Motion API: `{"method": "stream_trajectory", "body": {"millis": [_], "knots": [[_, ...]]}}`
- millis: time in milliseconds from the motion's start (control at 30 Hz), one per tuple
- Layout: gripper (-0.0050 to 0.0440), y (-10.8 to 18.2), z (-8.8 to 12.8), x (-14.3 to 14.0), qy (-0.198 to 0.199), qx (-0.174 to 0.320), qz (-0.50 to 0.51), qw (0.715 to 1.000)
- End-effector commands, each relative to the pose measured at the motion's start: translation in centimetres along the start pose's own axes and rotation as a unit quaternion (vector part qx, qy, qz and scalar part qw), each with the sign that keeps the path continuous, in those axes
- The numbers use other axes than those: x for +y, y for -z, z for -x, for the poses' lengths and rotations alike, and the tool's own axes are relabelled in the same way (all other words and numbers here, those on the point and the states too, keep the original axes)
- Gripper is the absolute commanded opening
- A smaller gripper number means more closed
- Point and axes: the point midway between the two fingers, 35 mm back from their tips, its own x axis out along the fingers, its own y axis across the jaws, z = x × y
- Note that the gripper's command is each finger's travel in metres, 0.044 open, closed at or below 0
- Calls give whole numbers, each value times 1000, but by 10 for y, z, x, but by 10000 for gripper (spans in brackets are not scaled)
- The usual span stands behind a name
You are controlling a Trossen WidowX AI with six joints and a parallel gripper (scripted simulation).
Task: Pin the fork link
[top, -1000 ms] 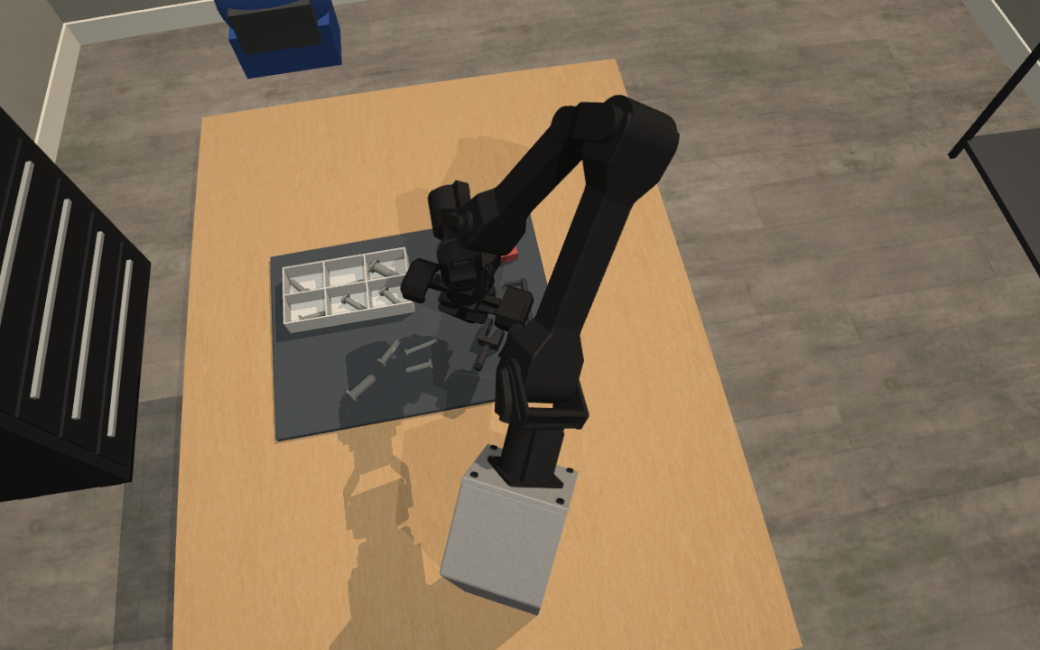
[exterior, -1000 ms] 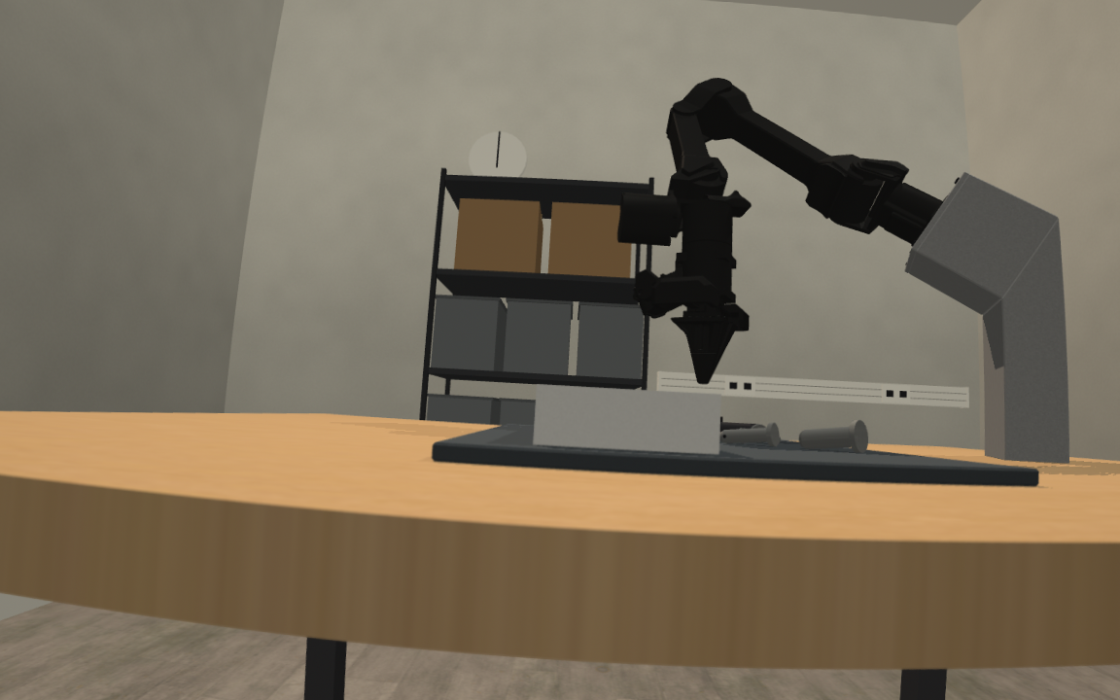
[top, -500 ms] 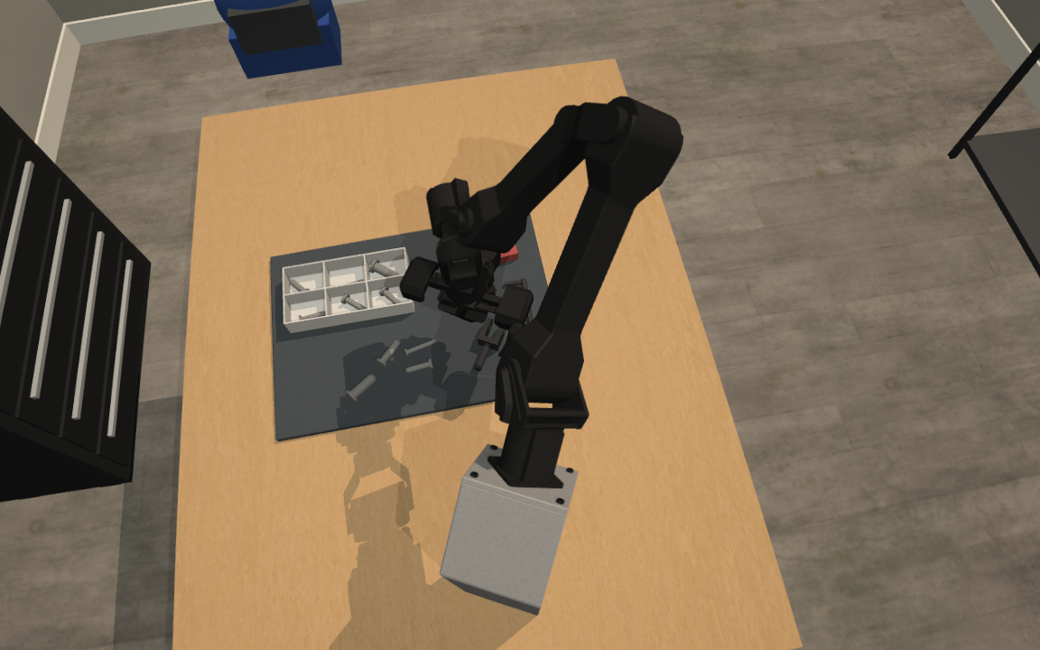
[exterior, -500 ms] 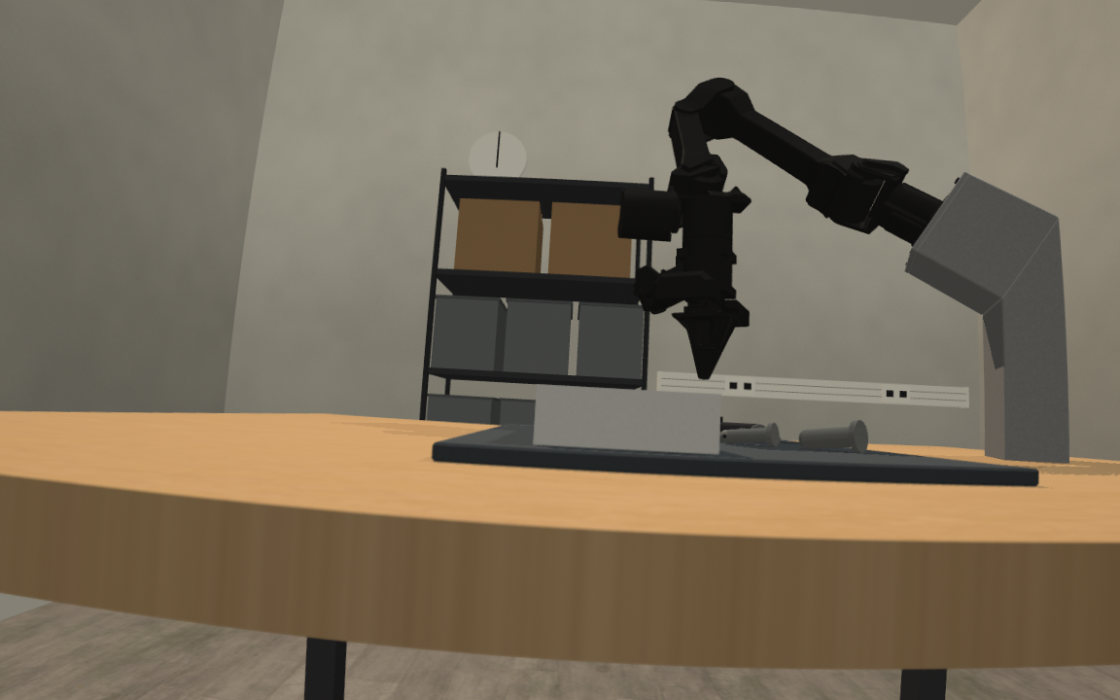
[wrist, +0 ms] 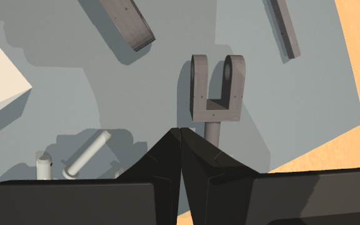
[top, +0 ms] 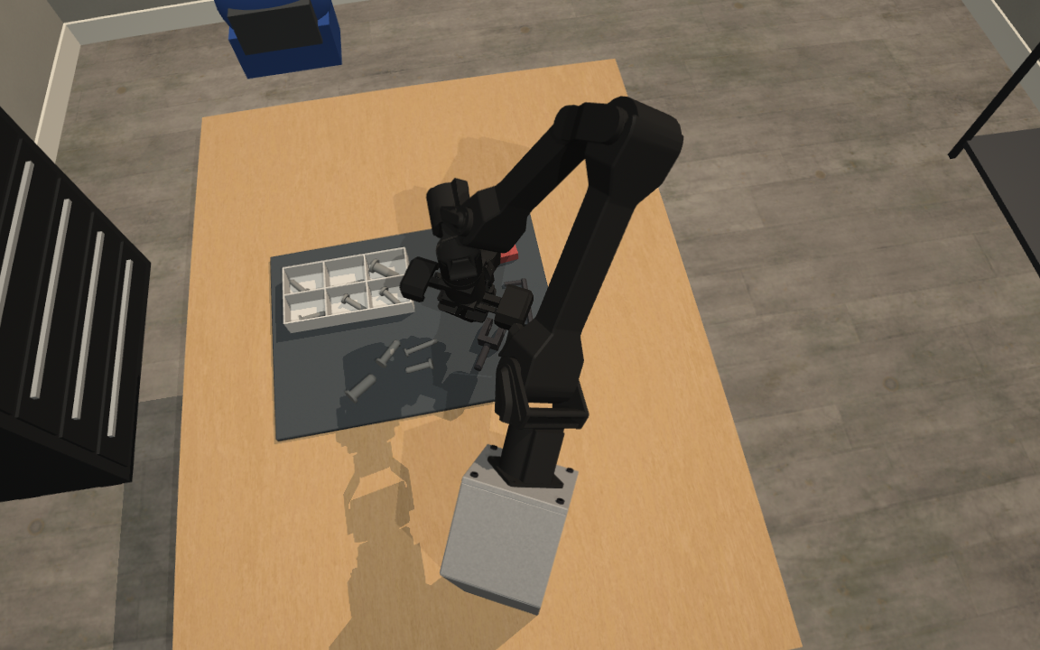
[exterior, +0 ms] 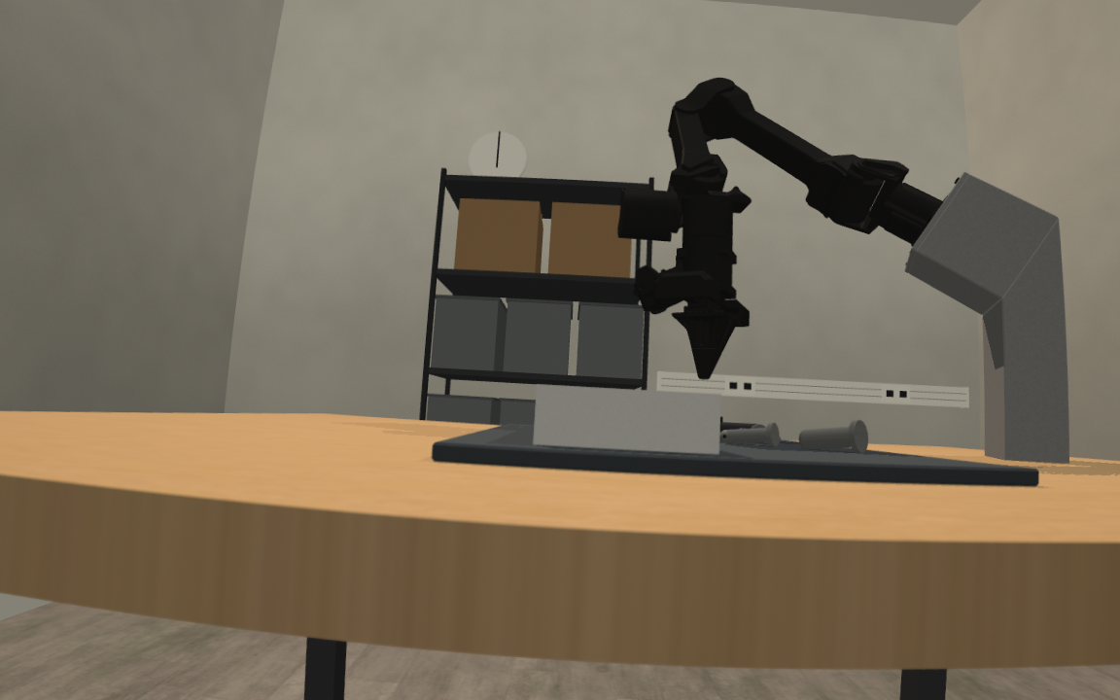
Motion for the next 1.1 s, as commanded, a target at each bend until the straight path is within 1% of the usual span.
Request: {"method": "stream_trajectory", "body": {"millis": [0, 733, 767, 1067], "knots": [[-50, -2, 3, 0, -2, -4, -3, 1000], [-50, -2, 3, 0, -2, -4, -3, 1000], [250, -2, 3, 0, -2, -4, -3, 1000], [250, -2, 2, -2, -3, -4, -5, 1000]]}}
